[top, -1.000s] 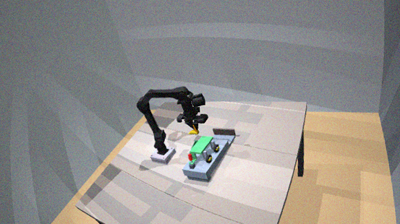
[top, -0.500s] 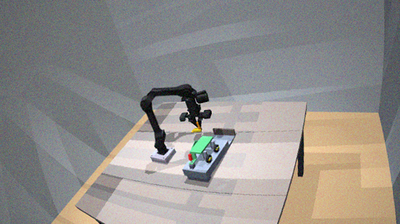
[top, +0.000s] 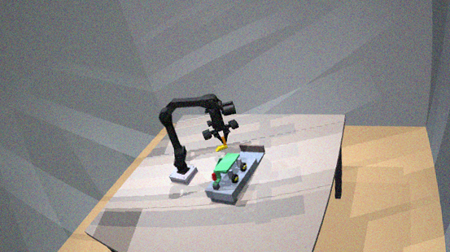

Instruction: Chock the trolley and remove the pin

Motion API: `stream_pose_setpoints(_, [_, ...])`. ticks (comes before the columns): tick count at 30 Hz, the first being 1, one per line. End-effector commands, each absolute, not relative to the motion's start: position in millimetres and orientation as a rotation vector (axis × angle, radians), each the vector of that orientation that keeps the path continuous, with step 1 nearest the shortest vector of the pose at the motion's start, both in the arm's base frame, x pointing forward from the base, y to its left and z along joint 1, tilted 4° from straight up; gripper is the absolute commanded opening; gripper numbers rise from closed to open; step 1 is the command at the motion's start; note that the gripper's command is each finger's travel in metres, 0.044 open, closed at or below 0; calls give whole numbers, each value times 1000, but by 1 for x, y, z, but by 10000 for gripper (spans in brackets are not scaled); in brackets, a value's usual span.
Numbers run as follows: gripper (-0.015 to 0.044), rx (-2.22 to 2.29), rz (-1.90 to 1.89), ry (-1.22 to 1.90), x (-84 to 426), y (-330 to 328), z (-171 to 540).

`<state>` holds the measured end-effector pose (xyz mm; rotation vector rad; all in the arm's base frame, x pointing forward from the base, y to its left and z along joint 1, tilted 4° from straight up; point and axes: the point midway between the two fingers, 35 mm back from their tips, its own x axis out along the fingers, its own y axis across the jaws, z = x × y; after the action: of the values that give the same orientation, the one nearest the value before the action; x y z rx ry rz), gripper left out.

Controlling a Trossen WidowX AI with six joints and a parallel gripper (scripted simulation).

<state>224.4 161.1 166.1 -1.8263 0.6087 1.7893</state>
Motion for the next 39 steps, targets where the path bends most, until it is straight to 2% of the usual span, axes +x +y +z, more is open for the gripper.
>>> stream_pose_setpoints(1, [0,-1927,1868,511,225,161,166])
stream_pose_setpoints(18, [0,-2299,2194,-10,225,163,167])
stream_pose_setpoints(39, [0,-2351,2229,-99,254,169,162])
